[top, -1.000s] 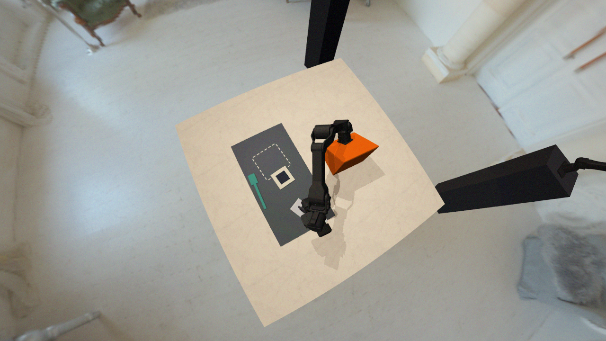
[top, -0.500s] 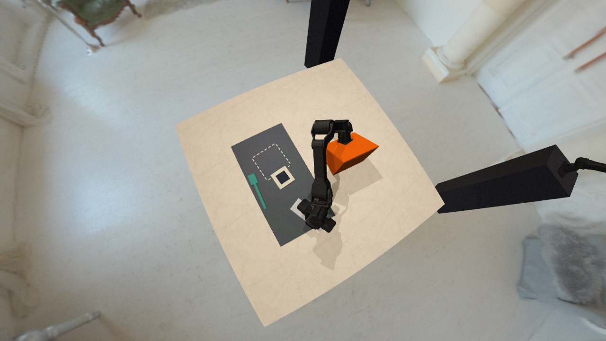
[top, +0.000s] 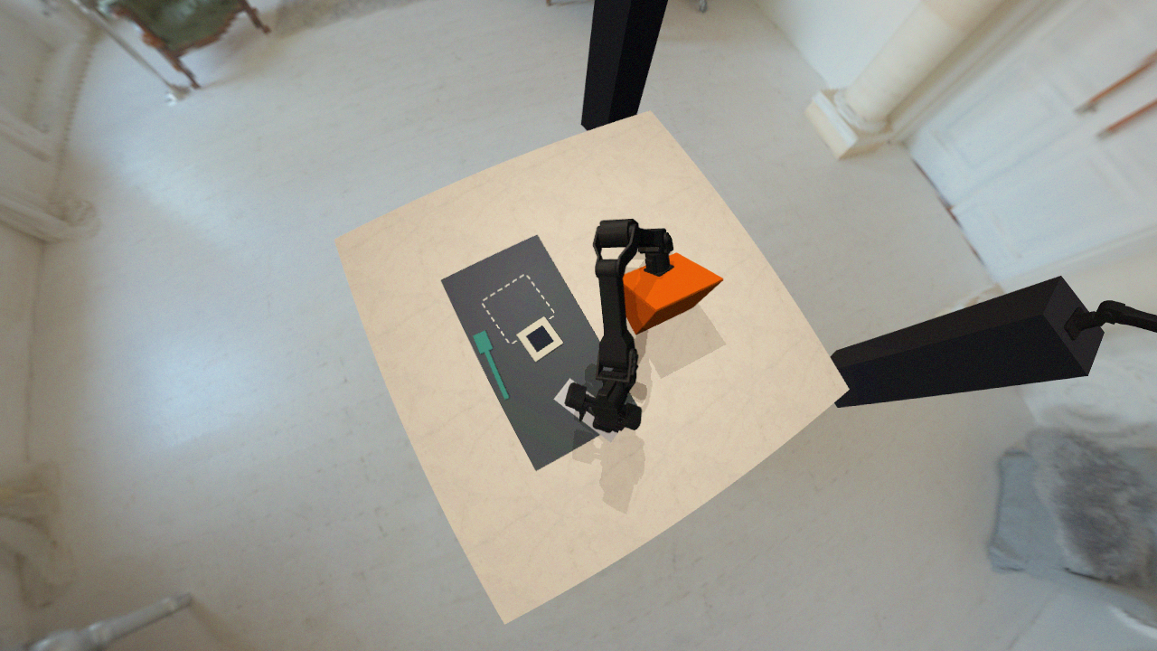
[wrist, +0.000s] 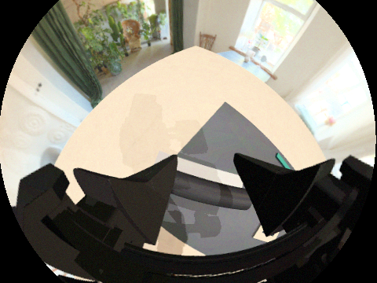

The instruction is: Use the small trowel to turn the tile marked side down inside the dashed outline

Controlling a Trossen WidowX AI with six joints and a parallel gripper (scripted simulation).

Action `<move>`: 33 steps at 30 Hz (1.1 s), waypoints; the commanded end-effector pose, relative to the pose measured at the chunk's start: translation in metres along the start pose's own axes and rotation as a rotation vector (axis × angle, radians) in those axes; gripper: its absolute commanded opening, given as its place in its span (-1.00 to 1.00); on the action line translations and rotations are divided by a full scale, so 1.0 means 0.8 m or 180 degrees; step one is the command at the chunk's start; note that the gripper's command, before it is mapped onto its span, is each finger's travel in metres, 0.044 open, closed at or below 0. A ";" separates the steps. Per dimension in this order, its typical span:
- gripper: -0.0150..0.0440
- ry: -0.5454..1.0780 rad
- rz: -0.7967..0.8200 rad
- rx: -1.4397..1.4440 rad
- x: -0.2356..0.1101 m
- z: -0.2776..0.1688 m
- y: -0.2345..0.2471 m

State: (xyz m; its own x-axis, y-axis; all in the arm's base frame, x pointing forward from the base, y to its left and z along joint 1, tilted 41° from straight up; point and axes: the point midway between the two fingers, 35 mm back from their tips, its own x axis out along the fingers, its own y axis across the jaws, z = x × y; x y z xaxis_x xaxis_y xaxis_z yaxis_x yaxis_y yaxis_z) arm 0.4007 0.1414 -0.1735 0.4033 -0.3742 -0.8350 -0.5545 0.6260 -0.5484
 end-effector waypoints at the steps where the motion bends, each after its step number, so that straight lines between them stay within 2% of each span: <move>1: 0.53 -0.0107 -0.0070 -0.0475 -0.004 -0.006 0.000; 20: 0.53 -0.0517 -0.0449 -0.2310 -0.023 -0.035 0.003; 33: 0.53 -0.0370 -0.0804 -0.3603 -0.024 -0.078 -0.010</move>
State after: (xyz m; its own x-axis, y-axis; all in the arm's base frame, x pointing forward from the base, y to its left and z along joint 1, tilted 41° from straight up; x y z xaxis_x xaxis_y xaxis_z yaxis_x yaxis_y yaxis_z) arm 0.3579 0.1102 -0.1585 0.6131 -0.2883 -0.7355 -0.7837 -0.3391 -0.5204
